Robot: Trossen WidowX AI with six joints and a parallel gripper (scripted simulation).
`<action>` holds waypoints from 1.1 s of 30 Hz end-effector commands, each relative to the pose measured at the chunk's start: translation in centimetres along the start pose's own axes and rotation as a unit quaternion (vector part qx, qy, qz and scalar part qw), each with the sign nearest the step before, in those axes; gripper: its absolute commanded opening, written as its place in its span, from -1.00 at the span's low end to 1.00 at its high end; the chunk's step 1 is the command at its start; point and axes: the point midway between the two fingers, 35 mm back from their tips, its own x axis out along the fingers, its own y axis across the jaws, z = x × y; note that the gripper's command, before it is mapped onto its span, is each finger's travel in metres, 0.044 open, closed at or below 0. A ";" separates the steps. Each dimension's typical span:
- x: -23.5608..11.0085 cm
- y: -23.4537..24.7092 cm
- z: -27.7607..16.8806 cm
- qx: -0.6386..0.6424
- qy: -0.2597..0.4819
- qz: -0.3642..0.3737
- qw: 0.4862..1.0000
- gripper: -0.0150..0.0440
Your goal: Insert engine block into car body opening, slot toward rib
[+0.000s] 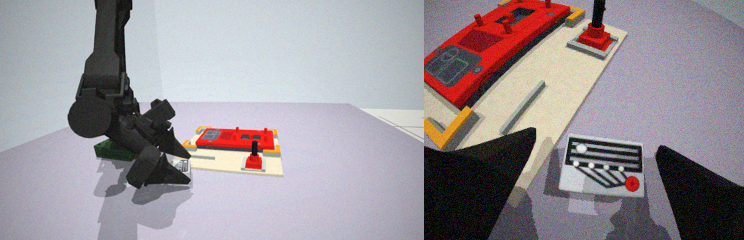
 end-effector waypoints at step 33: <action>-3.5 -0.3 0.4 0.069 0.043 0.005 0.997 1.00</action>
